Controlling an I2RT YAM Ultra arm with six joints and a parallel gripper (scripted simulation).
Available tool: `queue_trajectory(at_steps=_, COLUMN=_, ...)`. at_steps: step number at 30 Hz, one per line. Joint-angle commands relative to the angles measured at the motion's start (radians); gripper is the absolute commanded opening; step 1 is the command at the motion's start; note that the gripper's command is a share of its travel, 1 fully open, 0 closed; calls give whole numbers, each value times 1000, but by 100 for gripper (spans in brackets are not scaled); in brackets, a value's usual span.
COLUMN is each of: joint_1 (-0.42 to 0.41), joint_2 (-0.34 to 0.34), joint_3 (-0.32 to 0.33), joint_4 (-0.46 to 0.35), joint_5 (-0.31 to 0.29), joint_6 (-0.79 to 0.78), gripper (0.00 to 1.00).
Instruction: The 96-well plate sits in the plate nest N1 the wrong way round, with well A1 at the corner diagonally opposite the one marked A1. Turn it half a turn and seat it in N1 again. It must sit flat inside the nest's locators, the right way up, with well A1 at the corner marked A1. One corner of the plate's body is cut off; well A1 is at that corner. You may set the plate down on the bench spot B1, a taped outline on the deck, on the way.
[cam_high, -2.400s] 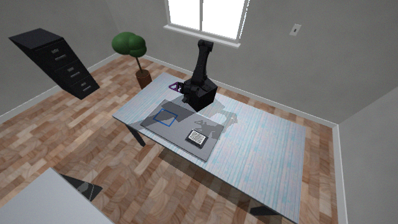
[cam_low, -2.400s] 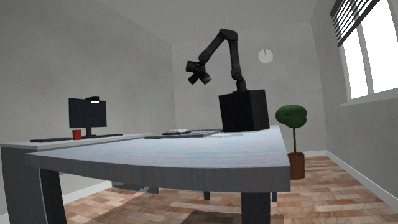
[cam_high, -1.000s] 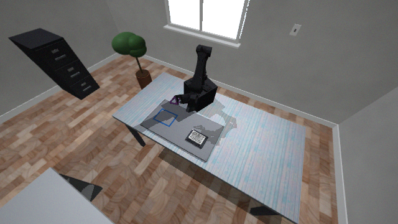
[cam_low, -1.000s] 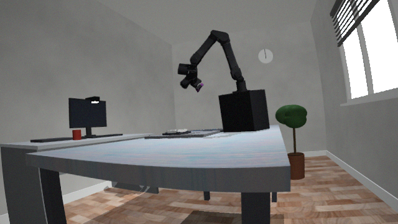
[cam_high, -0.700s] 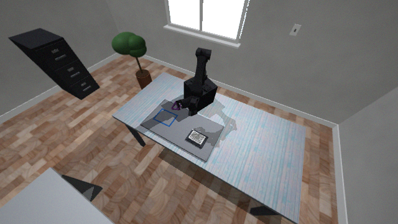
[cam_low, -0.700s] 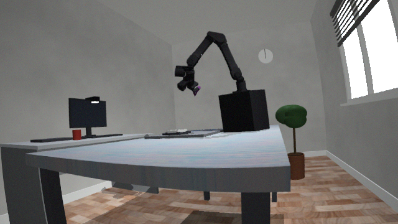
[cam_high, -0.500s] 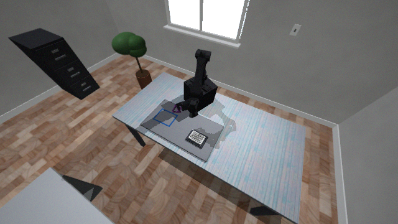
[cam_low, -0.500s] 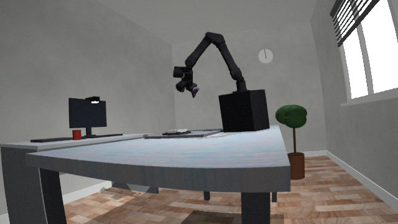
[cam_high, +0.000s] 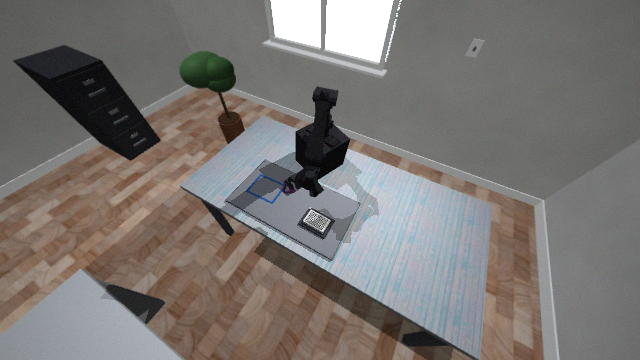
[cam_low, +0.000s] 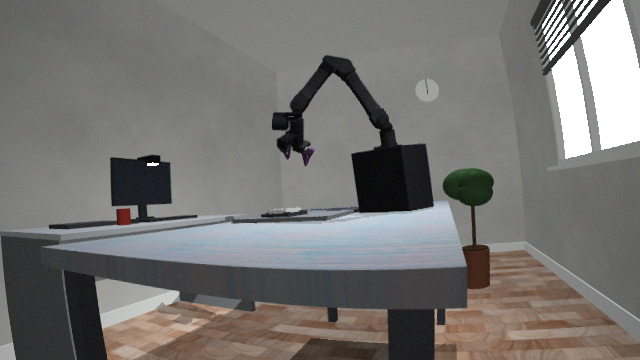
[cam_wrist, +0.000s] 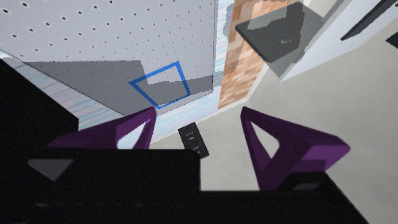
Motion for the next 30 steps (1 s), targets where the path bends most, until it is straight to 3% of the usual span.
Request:
queue_trajectory(at_steps=1, joint_1=14, joint_2=22, joint_3=32, joint_4=-3, joint_5=-50, joint_6=5, gripper=100)
queue_trajectory(at_steps=2, joint_1=22, joint_2=36, joint_3=40, joint_4=-1, joint_5=-48, joint_6=15, gripper=100)
queue_trajectory(at_steps=5, joint_1=13, joint_2=64, joint_3=74, joint_4=-15, joint_5=-135, joint_6=-15, gripper=100)
queue_trajectory(at_steps=7, joint_1=31, joint_2=91, joint_3=89, joint_4=-11, joint_5=-132, joint_6=4, gripper=100)
queue_trajectory(at_steps=10, joint_1=22, joint_2=121, joint_3=124, joint_4=-25, joint_5=-217, joint_6=-25, gripper=100)
queue_trajectory(at_steps=13, joint_1=31, joint_2=134, joint_3=131, joint_4=-23, joint_5=-216, joint_6=-15, gripper=100)
queue_trajectory(at_steps=16, joint_1=22, joint_2=167, joint_3=168, joint_4=-38, joint_5=-301, joint_6=-43, gripper=100)
queue_trajectory(at_steps=20, joint_1=52, joint_2=206, joint_3=191, joint_4=-30, joint_5=-297, joint_6=-13, gripper=100)
queue_trajectory(at_steps=23, joint_1=44, joint_2=240, joint_3=227, joint_4=-45, joint_5=-382, joint_6=-41, gripper=100)
queue_trajectory(at_steps=25, joint_1=61, joint_2=261, joint_3=240, joint_4=-39, joint_5=-380, joint_6=-23, gripper=100)
queue_trajectory(at_steps=28, joint_1=54, joint_2=298, joint_3=279, joint_4=-55, joint_5=-465, joint_6=-50, gripper=100)
queue_trajectory(at_steps=30, joint_1=54, joint_2=298, joint_3=279, joint_4=-55, joint_5=-465, joint_6=-50, gripper=100)
